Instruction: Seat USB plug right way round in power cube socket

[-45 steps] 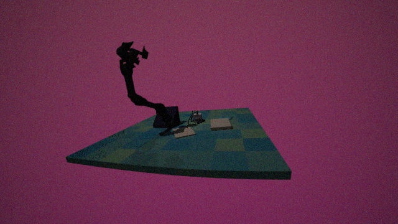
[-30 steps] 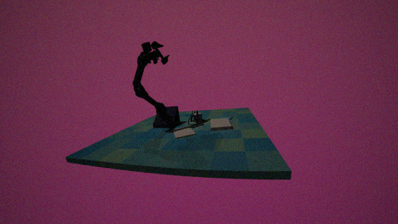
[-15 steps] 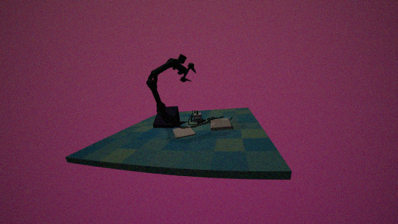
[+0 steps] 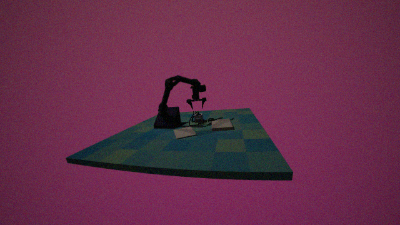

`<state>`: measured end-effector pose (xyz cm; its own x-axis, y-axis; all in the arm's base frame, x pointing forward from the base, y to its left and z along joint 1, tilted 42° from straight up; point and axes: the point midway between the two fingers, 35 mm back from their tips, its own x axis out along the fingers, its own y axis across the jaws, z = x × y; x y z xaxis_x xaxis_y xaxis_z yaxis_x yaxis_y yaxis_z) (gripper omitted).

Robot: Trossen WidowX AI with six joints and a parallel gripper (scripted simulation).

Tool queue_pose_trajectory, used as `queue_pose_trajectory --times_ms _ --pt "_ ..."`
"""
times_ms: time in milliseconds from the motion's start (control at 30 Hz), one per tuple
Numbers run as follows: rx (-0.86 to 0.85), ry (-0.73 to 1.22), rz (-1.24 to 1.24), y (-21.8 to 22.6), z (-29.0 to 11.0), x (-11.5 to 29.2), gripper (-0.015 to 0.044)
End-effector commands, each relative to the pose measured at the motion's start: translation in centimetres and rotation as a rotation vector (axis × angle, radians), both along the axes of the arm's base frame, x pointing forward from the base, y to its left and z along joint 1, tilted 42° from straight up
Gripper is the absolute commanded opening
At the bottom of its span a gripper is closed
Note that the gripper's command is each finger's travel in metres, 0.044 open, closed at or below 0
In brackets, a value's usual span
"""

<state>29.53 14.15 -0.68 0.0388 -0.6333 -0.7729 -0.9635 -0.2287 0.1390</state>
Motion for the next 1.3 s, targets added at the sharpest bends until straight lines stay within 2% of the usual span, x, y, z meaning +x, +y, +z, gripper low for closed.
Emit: queue_pose_trajectory --times_ms 0,1233,1267 --pt "-0.022 -0.014 -0.013 -0.3 0.1 0.0 0.0440" --pt "-0.023 -0.015 -0.013 -2.4 -2.1 0.2 0.0440" --pt "-0.018 -0.020 -0.019 -2.3 -1.9 0.3 0.0414"
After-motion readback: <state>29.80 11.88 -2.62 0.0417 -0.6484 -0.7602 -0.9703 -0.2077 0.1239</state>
